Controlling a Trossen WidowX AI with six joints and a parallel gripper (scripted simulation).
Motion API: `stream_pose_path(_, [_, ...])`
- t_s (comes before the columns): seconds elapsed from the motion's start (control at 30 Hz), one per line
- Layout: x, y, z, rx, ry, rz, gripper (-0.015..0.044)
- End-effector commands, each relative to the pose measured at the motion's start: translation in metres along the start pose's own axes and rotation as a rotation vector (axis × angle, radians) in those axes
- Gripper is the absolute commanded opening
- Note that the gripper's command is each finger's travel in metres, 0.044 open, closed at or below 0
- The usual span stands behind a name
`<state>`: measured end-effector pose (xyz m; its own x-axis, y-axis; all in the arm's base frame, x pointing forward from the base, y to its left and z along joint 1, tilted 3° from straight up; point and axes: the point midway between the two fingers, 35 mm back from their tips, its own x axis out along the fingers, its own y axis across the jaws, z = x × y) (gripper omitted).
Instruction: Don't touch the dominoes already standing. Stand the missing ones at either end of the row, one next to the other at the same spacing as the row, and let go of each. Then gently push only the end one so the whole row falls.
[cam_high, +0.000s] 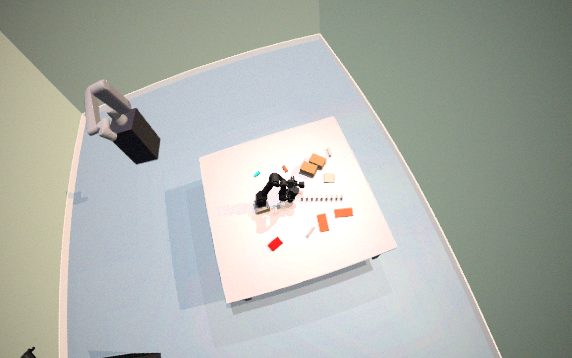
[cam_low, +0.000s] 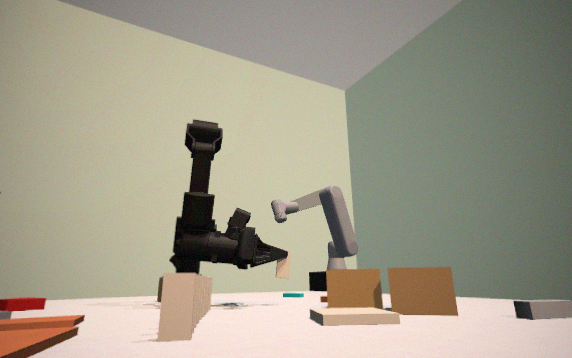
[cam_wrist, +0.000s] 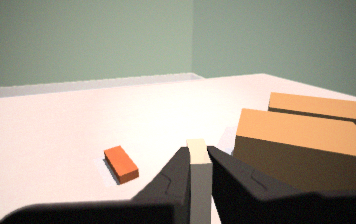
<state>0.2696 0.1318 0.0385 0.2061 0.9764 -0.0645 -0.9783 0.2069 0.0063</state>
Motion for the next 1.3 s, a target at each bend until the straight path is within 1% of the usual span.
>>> stream_pose_path(0.0, [0.002,0.001,-0.01,-0.005,0.004,0.0,0.0028])
stream_pose_path(0.47, [0.007,0.01,-0.042,-0.017,0.01,0.004,0.0028])
stream_pose_path(0.87, [0.007,0.01,-0.043,-0.018,0.011,0.004,0.0028])
stream_pose_path(1.27, [0.007,0.01,-0.043,-0.018,0.011,0.004,0.0343])
